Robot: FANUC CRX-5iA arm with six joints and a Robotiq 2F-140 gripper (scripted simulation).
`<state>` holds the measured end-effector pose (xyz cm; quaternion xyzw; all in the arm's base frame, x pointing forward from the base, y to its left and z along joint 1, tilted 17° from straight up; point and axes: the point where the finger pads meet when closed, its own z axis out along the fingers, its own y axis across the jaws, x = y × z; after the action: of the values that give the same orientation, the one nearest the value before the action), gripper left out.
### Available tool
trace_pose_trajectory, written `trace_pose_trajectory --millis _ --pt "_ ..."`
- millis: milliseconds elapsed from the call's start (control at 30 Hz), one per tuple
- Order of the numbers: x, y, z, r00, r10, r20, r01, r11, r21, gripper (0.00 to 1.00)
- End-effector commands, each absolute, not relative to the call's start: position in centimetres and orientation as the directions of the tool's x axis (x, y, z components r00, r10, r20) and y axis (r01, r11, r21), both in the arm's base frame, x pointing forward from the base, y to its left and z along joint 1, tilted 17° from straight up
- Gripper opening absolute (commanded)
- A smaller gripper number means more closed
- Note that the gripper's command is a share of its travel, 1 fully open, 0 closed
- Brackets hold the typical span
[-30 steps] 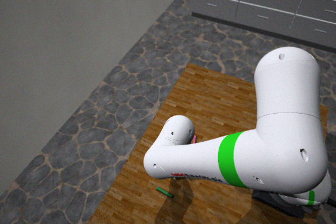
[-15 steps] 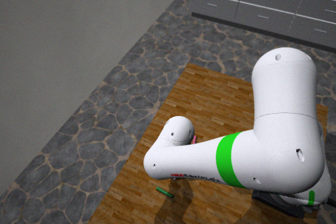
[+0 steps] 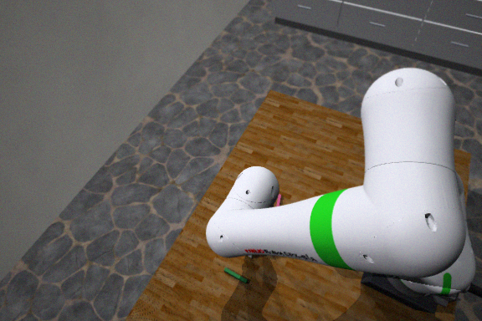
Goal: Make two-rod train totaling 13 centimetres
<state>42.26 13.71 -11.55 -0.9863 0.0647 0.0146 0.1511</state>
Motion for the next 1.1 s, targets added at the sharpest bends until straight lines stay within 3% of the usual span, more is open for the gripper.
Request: trace_pose_trajectory --millis 0,500,533,1067 --pt "42.28 13.7 -11.54 0.991 -0.123 -0.048 -0.132 -0.946 -0.296 0.41" --pt "42.28 13.7 -11.54 0.991 -0.123 -0.048 -0.132 -0.946 -0.296 0.41" --pt "42.28 13.7 -11.54 0.991 -0.123 -0.048 -0.132 -0.946 -0.296 0.29" --pt "42.28 13.7 -11.54 0.991 -0.123 -0.048 -0.132 -0.946 -0.296 0.29"
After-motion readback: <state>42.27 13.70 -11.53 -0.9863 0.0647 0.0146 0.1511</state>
